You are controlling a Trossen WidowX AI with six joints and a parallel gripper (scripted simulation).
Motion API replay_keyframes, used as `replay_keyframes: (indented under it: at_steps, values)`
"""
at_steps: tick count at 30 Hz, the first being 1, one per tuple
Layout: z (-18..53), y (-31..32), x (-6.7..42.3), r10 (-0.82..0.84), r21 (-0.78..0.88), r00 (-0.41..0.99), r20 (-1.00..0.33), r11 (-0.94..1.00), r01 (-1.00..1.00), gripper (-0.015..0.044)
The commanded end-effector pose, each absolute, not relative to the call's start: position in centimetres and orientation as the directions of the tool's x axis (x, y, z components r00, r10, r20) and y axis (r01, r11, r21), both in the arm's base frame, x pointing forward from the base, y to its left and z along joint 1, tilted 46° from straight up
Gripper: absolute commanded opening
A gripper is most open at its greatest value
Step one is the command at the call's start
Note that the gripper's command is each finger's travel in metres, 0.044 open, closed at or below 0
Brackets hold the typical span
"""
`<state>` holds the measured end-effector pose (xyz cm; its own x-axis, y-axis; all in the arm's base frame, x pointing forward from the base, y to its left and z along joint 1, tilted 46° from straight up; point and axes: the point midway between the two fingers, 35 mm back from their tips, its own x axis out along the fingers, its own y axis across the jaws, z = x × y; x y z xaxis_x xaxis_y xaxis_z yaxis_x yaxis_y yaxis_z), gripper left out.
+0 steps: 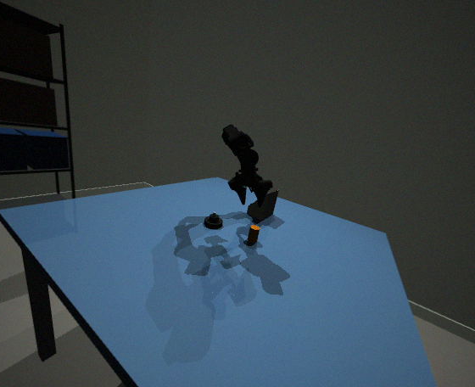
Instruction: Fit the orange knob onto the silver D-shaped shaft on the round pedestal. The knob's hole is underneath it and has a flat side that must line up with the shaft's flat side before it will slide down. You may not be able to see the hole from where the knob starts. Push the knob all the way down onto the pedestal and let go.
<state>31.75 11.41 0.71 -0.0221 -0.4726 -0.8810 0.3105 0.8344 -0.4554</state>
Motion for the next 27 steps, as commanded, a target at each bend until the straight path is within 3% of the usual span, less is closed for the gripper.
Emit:
replay_keyframes:
  at_steps: [1, 5, 27]
  values:
    - [-3.2, 12.3, 29.7, -0.678, -0.404, -0.013, -0.735, 0.423, 0.811, 0.0440]
    - [-3.9, 12.5, 29.2, -0.711, -0.319, -0.002, -0.703, 0.313, 0.895, 0.0440]
    - [-6.3, 9.7, 29.2, -0.713, -0.318, -0.001, -0.702, 0.312, 0.895, 0.0440]
